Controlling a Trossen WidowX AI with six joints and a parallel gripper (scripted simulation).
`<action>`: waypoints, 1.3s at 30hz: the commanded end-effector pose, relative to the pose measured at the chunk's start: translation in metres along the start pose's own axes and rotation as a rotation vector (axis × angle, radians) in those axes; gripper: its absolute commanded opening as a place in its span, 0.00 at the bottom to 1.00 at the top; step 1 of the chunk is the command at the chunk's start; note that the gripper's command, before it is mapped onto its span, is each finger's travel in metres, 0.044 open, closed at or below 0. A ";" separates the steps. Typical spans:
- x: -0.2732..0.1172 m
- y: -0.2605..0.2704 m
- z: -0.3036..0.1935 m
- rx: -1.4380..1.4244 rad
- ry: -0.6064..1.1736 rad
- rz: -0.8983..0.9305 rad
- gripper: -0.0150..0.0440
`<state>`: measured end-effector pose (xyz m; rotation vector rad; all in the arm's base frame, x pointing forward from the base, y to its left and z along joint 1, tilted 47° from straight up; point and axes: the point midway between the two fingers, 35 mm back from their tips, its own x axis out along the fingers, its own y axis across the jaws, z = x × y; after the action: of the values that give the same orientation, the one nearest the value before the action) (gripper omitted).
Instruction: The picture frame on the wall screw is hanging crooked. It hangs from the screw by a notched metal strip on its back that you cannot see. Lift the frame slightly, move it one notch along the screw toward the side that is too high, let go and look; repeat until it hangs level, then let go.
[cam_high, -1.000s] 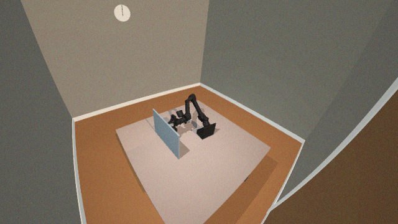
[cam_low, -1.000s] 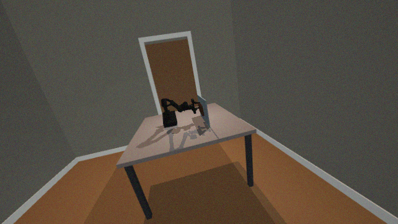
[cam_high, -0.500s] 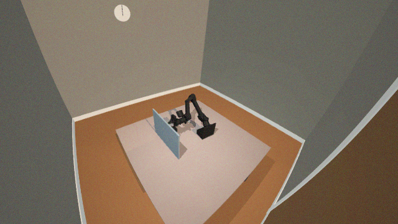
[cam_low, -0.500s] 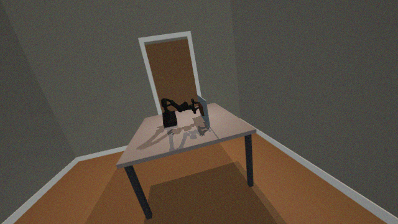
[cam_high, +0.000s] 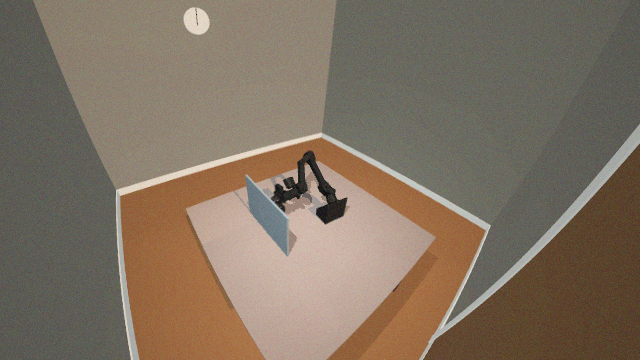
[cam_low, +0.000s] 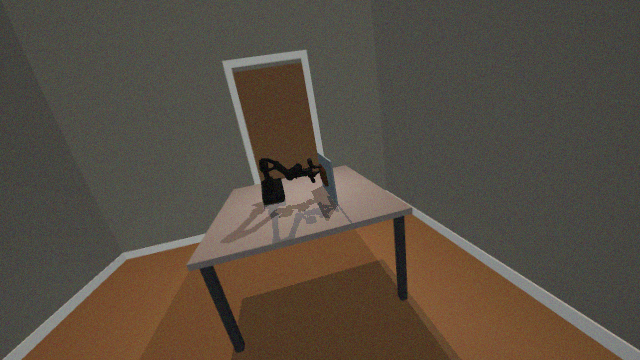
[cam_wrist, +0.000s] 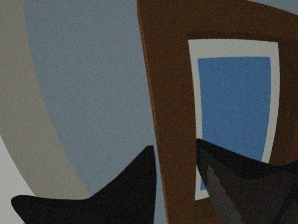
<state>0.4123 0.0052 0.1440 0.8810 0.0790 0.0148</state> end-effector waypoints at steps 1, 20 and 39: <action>0.000 -0.001 0.001 -0.003 -0.003 -0.002 0.39; 0.000 0.001 0.000 -0.003 -0.003 -0.002 0.25; 0.000 0.007 0.000 -0.002 -0.003 -0.002 0.25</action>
<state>0.4125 0.0061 0.1456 0.8801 0.0821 -0.0012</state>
